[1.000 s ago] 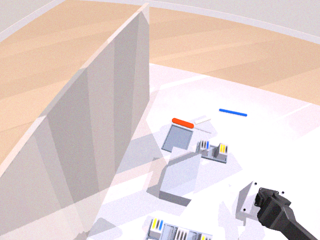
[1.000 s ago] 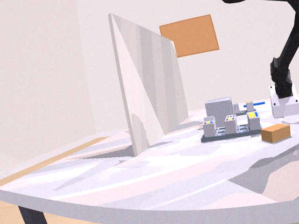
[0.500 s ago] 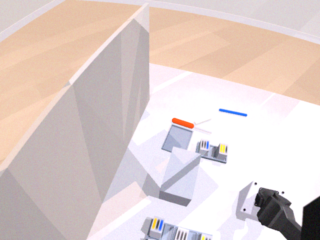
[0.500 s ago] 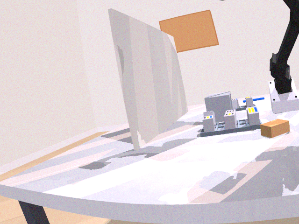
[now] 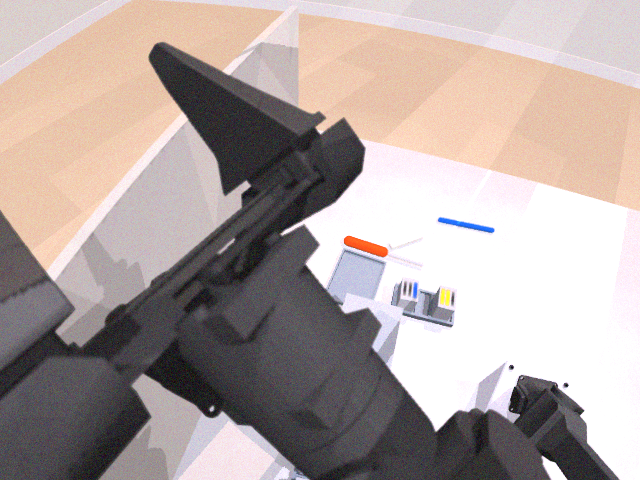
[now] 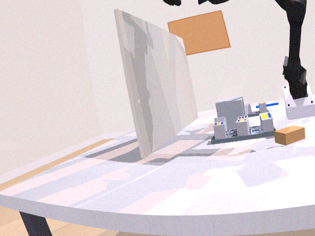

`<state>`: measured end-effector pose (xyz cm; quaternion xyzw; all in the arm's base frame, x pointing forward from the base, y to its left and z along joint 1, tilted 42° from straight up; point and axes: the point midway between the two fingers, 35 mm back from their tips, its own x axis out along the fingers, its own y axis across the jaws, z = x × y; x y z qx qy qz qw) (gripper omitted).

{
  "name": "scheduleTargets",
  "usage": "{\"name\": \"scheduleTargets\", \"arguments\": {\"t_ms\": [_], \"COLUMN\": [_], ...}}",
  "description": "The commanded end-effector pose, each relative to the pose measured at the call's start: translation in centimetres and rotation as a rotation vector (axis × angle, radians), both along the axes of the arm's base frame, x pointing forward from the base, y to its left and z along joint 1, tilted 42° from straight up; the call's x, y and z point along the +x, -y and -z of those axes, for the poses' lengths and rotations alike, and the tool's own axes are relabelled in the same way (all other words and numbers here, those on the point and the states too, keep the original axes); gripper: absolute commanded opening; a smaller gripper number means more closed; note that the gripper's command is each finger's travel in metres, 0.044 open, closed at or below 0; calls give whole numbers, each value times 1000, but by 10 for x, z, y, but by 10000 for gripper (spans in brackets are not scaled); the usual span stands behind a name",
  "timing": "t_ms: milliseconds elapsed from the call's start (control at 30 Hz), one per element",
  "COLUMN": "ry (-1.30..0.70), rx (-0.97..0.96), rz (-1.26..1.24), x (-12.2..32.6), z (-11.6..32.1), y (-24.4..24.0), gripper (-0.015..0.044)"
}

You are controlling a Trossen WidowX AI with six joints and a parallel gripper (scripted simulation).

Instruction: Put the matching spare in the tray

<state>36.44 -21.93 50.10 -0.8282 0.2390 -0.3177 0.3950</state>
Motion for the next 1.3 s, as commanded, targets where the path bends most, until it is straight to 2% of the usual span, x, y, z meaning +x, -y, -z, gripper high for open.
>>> {"name": "scheduleTargets", "arguments": {"t_ms": [0,200,400,600,833,1000,1067,1267], "ry": [-138,-268,-365,-454,-535,-573,-574,-574], "rx": [274,642,1063,1585,2161,2574,2656,2663], "rz": [-128,-206,-203,-125,156,560,677,688], "x": [37,58,57,51,26,3,-1,-2], "z": [67,148,225,295,350,371,373,373], "y": [20,29,27,-6,-53,-92,-100,-100], "gripper": [440,440,440,440,440,440,440,440]}}
